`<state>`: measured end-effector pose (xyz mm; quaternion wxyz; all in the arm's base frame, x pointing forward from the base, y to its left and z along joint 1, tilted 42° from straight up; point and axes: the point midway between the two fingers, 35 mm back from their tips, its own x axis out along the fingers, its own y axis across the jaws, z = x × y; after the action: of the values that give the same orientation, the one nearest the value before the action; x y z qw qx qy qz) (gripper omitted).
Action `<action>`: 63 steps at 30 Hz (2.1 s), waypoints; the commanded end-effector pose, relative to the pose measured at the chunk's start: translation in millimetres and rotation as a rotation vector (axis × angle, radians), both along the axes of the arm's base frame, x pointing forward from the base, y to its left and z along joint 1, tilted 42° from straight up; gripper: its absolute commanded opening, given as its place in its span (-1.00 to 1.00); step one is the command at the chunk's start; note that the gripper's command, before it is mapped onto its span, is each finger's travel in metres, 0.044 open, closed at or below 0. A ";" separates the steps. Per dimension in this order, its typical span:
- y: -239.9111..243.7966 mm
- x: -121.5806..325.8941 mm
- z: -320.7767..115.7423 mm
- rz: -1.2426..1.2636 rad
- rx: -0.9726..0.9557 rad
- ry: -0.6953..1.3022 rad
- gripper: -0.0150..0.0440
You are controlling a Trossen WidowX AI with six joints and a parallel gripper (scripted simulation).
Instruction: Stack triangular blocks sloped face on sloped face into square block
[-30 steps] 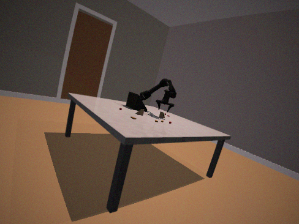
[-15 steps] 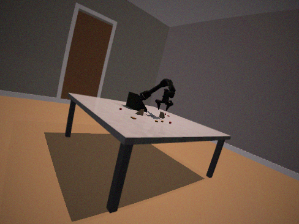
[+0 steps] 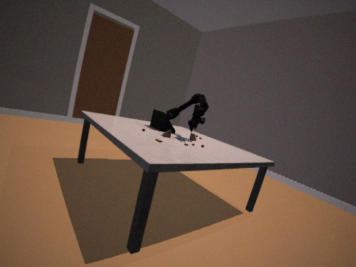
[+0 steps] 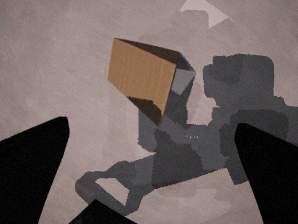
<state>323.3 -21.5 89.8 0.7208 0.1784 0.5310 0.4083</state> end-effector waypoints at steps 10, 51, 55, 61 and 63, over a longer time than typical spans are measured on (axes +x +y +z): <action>-22.7 7.3 -7.3 0.613 0.065 -0.951 1.00; 0.2 14.7 -22.8 0.744 0.041 -1.184 1.00; 6.0 15.7 -25.7 0.747 0.040 -1.187 1.00; 14.8 16.9 -29.9 0.752 0.040 -1.190 1.00; 17.7 17.2 -31.3 0.754 0.041 -1.192 1.00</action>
<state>340.8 -9.9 59.0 0.6947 -0.2595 0.0656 0.6676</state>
